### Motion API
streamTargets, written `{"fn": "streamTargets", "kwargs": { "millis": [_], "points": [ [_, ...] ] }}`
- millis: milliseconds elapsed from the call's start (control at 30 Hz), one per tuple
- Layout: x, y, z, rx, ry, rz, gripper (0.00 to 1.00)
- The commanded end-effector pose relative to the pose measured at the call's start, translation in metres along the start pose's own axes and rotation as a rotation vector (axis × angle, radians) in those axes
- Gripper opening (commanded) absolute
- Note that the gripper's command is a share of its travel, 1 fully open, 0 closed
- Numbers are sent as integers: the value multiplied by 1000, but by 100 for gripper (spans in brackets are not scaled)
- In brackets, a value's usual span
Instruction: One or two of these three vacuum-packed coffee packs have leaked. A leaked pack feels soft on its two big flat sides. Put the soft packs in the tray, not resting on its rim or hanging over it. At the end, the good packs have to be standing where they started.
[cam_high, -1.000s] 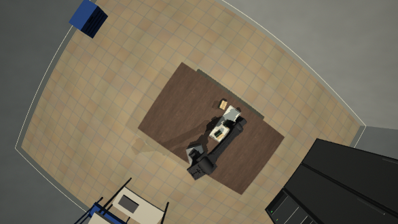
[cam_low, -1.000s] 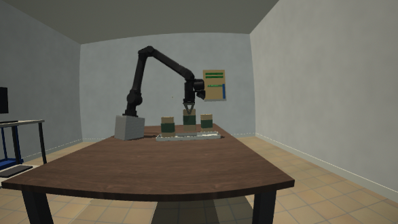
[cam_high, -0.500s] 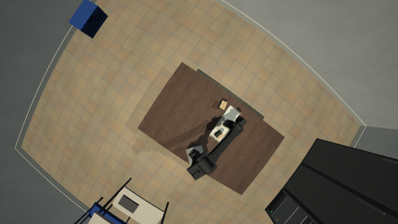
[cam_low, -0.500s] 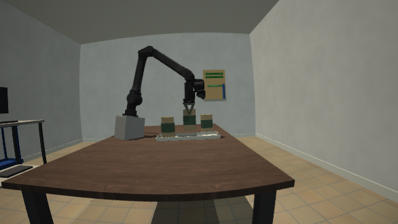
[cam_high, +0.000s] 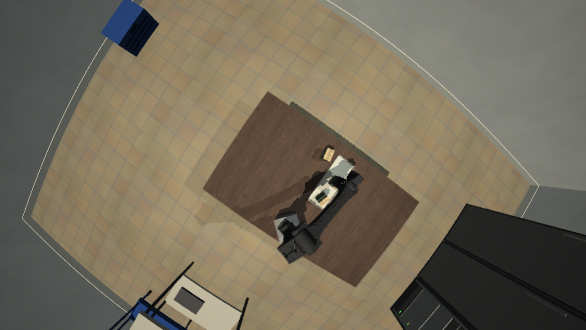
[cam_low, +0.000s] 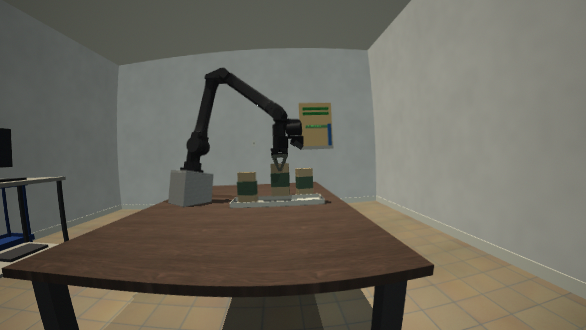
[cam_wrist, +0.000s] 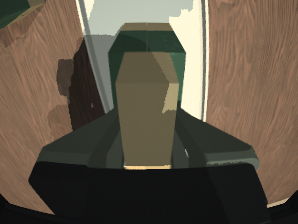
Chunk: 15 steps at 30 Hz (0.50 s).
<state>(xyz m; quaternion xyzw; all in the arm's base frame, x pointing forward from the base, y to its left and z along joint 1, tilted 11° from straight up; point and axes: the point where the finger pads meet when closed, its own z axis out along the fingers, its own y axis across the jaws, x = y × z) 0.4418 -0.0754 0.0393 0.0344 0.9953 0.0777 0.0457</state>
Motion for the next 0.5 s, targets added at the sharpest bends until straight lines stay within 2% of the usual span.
{"fn": "streamTargets", "kwargs": {
  "millis": [0, 100, 133, 200, 267, 467],
  "points": [
    [-12, 4, 9, 1, -21, -3, 24],
    [-6, 4, 19, 0, -9, 0, 24],
    [-11, 2, 17, 2, -22, 1, 24],
    [-20, 2, 1, 9, -67, -3, 24],
    [-22, 4, 3, 9, -70, -7, 24],
    [-14, 4, 17, 5, -39, -4, 24]
  ]
}}
